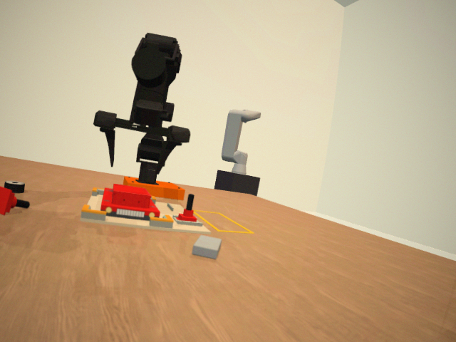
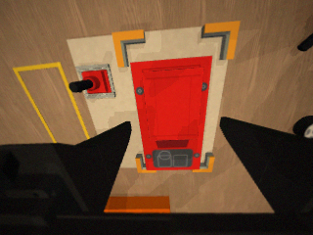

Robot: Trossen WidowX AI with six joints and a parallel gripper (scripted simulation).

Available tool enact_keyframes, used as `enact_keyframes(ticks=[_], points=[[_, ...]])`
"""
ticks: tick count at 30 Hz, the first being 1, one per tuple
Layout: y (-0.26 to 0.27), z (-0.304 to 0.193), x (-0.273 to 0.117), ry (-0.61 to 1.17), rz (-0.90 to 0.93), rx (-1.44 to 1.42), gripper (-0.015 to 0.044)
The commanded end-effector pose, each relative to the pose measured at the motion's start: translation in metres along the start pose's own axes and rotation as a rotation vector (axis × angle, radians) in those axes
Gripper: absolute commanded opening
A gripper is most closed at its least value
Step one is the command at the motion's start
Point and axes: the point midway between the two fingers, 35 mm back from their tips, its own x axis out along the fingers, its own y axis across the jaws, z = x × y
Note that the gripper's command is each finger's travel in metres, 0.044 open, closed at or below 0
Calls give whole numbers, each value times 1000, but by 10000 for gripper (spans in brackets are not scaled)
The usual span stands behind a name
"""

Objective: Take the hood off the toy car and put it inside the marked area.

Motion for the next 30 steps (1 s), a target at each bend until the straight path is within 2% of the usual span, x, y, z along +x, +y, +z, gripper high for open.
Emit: enact_keyframes(ticks=[1,30], points=[[-1,0,4,3,-5,-3,440],[-1,0,23,3,-5,-3,440]])
